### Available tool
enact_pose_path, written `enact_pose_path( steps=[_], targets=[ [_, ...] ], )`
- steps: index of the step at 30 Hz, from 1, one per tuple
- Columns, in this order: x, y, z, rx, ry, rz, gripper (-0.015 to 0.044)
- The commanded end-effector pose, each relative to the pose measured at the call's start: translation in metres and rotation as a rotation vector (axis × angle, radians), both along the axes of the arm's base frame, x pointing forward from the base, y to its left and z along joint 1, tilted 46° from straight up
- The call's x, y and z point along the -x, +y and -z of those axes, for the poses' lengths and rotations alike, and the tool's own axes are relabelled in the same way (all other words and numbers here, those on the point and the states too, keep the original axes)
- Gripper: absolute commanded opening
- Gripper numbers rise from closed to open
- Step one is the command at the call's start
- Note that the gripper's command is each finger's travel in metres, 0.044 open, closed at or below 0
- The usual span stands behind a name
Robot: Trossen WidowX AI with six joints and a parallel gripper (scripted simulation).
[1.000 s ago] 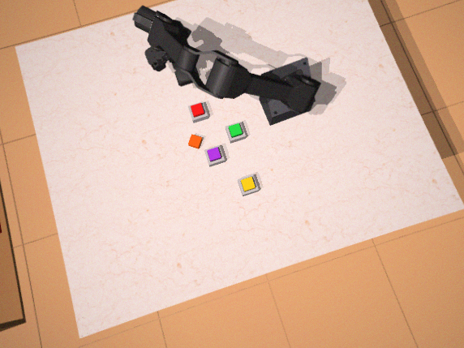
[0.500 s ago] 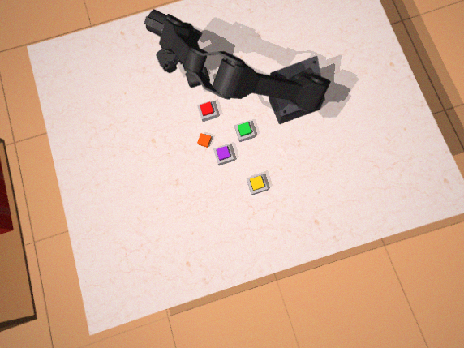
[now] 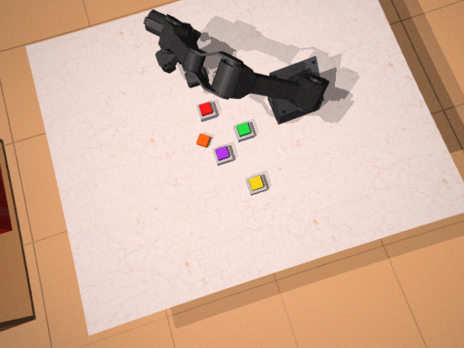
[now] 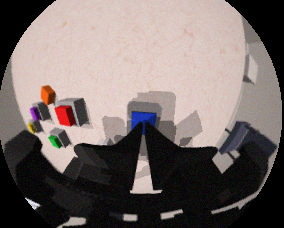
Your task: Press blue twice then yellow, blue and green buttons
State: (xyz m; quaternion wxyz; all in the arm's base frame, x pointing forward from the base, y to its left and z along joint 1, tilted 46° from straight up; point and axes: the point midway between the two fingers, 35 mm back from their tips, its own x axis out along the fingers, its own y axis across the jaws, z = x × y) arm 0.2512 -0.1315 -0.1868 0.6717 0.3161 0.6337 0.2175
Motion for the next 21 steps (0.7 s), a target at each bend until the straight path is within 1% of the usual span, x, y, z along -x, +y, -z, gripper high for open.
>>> enact_pose_path(
  steps=[1, 3, 8, 21],
  targets=[
    [0.001, -0.012, -0.011, 0.0, 0.002, 0.002, 0.002],
    [0.004, -0.023, -0.023, -0.001, 0.004, 0.003, 0.002],
    [0.004, -0.023, -0.023, -0.001, 0.004, 0.003, 0.002],
    [0.001, -0.01, -0.01, -0.002, 0.003, 0.004, 0.002]
  ],
)
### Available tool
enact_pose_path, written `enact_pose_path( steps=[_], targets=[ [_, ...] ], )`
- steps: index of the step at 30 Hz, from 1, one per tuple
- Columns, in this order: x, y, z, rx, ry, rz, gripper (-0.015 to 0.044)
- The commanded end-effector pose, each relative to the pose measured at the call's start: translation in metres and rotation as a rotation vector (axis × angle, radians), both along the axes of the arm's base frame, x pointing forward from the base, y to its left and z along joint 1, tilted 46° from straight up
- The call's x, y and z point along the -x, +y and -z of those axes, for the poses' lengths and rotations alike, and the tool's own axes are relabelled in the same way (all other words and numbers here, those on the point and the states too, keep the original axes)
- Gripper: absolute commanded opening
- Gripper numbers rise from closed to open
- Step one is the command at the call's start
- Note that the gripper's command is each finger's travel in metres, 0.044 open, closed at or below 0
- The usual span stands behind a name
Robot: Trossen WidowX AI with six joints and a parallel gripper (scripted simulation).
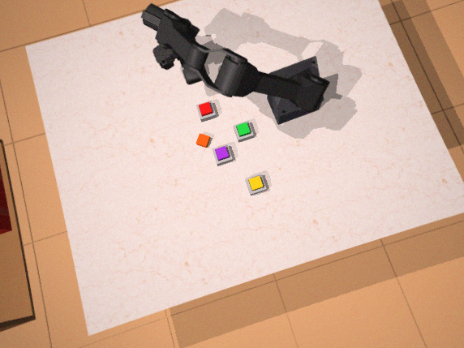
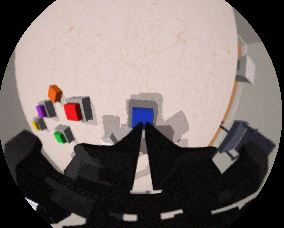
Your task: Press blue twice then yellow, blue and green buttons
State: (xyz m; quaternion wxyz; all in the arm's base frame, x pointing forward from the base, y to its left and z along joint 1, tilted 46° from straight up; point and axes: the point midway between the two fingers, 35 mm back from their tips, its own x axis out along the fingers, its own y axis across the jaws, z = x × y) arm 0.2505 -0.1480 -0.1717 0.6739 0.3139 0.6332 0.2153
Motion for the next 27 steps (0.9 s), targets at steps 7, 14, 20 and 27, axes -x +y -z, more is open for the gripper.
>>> enact_pose_path(
  steps=[7, 14, 20, 27],
  targets=[
    [-0.0004, 0.0147, 0.0128, -0.01, 0.006, 0.002, 0.002],
    [-0.0006, 0.0175, 0.0155, -0.01, 0.006, 0.002, 0.002],
    [-0.0006, 0.0175, 0.0155, -0.01, 0.006, 0.002, 0.002],
    [-0.0006, 0.0175, 0.0155, -0.01, 0.006, 0.002, 0.002]
  ],
)
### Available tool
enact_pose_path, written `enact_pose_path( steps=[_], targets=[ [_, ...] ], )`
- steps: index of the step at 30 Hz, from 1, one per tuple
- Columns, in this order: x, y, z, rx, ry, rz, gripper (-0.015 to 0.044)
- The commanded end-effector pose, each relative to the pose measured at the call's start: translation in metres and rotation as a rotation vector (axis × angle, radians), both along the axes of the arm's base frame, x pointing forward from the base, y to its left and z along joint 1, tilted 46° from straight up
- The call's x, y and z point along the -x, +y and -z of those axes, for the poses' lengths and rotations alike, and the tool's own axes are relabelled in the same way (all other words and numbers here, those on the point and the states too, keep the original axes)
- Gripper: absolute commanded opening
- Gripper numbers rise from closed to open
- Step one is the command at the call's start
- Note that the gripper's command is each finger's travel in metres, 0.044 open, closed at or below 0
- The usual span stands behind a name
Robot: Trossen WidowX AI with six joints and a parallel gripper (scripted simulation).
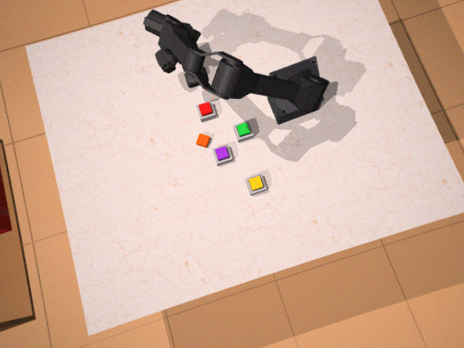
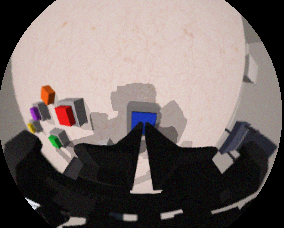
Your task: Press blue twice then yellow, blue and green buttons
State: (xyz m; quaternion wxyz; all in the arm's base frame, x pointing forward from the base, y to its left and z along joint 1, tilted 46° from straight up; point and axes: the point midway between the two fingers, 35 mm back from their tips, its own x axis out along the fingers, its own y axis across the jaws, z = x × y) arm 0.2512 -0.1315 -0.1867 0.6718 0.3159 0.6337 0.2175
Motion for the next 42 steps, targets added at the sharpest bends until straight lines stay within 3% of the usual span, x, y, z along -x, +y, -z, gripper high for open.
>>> enact_pose_path(
  steps=[1, 14, 18, 24, 34, 42],
  targets=[
    [0.0, 0.001, 0.001, -0.003, 0.003, 0.004, 0.002],
    [0.004, -0.025, -0.025, -0.001, 0.004, 0.004, 0.002],
    [0.01, -0.064, -0.064, 0.001, 0.006, 0.004, 0.002],
    [0.009, -0.065, -0.069, 0.003, 0.006, 0.004, 0.002],
    [-0.049, 0.018, -0.189, 0.066, 0.024, 0.023, 0.002],
    [-0.043, 0.117, -0.276, 0.06, 0.012, 0.029, 0.002]
  ],
)
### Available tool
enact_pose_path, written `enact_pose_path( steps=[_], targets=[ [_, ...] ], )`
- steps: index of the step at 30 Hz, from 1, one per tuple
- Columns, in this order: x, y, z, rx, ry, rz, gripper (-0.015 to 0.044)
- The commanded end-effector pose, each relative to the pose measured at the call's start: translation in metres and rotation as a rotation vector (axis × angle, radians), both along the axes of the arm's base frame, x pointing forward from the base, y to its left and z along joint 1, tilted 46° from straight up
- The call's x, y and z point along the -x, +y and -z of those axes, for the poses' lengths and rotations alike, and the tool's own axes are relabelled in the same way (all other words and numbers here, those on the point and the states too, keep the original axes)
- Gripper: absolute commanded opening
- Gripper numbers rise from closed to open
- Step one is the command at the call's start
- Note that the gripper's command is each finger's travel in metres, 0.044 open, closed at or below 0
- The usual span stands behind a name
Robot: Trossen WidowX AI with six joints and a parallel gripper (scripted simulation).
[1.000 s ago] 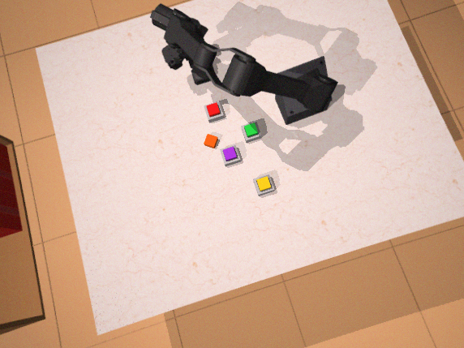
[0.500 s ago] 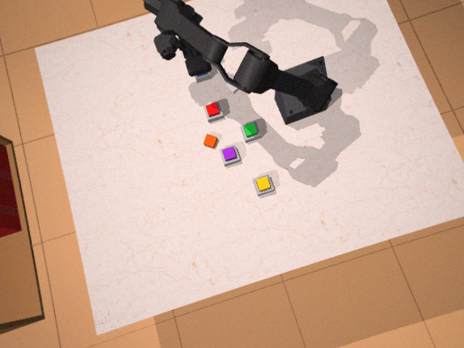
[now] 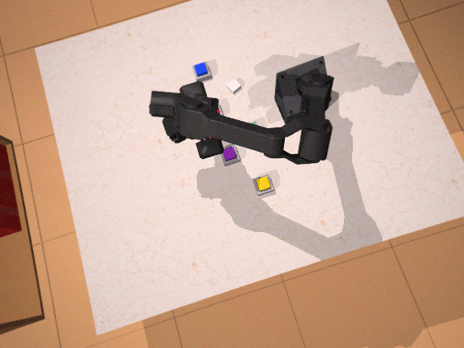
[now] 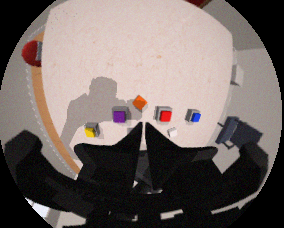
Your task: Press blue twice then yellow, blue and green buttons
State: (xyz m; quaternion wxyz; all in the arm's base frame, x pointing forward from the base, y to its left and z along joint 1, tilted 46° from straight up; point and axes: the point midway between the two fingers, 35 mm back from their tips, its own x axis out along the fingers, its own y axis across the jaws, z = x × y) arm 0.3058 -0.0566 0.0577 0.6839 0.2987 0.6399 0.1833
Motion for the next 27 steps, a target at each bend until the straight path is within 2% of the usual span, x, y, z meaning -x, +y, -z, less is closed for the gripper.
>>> enact_pose_path(
  steps=[1, 8, 11, 19, 24, 27],
  targets=[
    [0.016, 0.054, -0.041, -0.022, 0.003, 0.004, 0.002],
    [0.067, 0.132, -0.094, -0.081, -0.001, -0.013, 0.002],
    [0.084, 0.148, -0.104, -0.101, 0.002, -0.021, 0.002],
    [0.084, 0.149, -0.103, -0.101, 0.002, -0.022, 0.002],
    [0.079, 0.186, -0.067, -0.102, 0.0, -0.022, 0.002],
    [0.079, 0.192, -0.062, -0.105, 0.0, -0.022, 0.002]
  ],
)
